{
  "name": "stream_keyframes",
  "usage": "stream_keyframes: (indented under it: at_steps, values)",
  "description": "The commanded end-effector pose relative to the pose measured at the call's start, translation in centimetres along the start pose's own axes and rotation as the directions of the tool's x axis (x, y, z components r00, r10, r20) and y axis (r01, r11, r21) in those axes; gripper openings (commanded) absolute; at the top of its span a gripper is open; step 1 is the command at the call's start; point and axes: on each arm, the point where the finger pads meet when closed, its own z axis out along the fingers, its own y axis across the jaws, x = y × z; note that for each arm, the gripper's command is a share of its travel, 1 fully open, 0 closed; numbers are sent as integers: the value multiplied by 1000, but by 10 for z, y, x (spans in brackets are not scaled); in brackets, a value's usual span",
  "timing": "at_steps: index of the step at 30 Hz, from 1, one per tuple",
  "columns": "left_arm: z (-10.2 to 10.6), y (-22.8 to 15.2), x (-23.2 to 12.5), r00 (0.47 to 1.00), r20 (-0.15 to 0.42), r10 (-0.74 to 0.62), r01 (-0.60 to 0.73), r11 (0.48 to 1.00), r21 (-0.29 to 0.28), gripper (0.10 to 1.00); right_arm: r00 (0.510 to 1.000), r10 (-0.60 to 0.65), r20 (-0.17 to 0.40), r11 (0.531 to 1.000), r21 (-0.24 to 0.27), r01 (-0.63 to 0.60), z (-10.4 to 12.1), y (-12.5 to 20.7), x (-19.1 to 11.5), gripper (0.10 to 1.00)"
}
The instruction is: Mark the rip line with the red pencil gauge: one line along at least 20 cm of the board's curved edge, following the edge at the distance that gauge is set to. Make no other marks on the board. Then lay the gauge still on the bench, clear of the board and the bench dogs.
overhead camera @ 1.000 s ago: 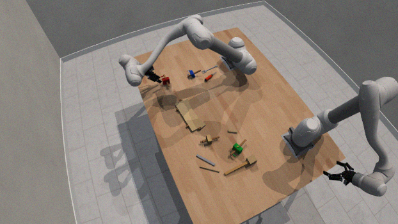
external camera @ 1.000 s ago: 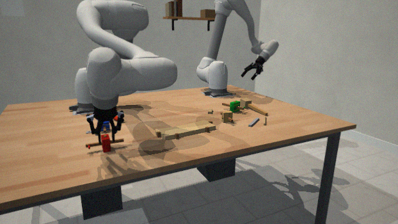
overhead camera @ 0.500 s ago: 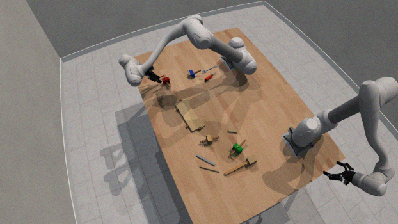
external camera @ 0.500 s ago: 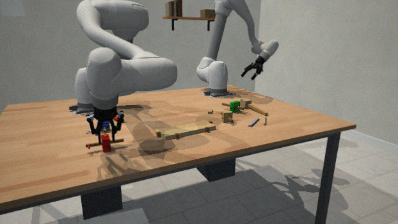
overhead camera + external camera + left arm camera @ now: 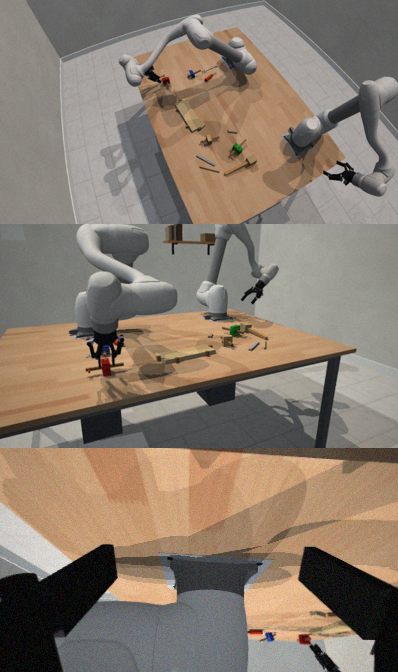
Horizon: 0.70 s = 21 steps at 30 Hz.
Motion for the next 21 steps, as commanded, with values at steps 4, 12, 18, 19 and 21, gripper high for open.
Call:
stream_keyframes:
  at_steps: [4, 12, 18, 19, 21]
  values:
    - [2, -3, -4, 1000, 8, -2, 2, 1000, 0, 1000, 1000, 5, 0, 1000, 8, -5, 1, -1, 2, 372]
    - [2, -3, -4, 1000, 8, -2, 2, 1000, 0, 1000, 1000, 5, 0, 1000, 8, -5, 1, -1, 2, 372]
    - [2, -3, -4, 1000, 8, -2, 2, 1000, 0, 1000, 1000, 5, 2, 1000, 8, -5, 3, -1, 1, 372]
    - [2, -3, -4, 1000, 8, -2, 2, 1000, 0, 1000, 1000, 5, 3, 1000, 8, -6, 3, -1, 1, 372]
    - [2, -3, -4, 1000, 8, -2, 2, 1000, 0, 1000, 1000, 5, 3, 1000, 8, -6, 5, -1, 1, 372]
